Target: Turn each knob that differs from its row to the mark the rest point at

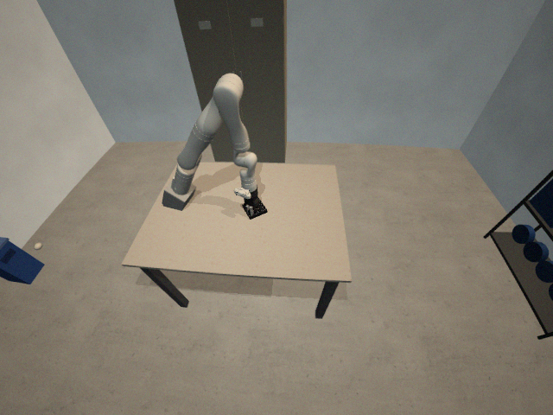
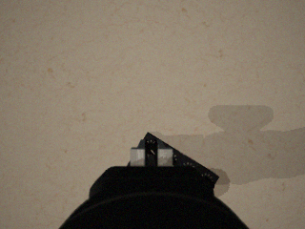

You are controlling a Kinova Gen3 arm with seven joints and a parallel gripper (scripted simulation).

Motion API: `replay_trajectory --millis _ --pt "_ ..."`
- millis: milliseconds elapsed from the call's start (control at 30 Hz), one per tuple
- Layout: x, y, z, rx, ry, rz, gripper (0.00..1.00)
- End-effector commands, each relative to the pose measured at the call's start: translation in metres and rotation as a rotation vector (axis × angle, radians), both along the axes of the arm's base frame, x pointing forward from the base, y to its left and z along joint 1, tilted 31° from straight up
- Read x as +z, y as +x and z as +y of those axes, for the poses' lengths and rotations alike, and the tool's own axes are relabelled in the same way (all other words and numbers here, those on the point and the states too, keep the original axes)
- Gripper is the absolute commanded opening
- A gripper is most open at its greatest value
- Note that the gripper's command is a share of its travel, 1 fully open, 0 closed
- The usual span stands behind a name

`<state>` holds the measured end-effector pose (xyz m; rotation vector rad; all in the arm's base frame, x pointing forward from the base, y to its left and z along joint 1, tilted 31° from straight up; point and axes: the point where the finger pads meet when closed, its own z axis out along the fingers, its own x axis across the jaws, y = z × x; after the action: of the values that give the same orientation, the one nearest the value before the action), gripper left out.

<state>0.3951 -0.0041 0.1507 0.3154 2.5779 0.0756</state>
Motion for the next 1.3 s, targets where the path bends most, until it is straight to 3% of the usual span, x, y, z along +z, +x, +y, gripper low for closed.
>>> replay_trajectory --millis 0,367,1267 --pt "0.0008 0.0008 0.0001 -0.028 0.017 -0.002 0.30" --pt "0.0008 0.0008 0.0001 -0.137 0.084 -0.003 0.30" --pt "0.0008 0.0008 0.0001 -0.172 0.105 -0.004 0.30"
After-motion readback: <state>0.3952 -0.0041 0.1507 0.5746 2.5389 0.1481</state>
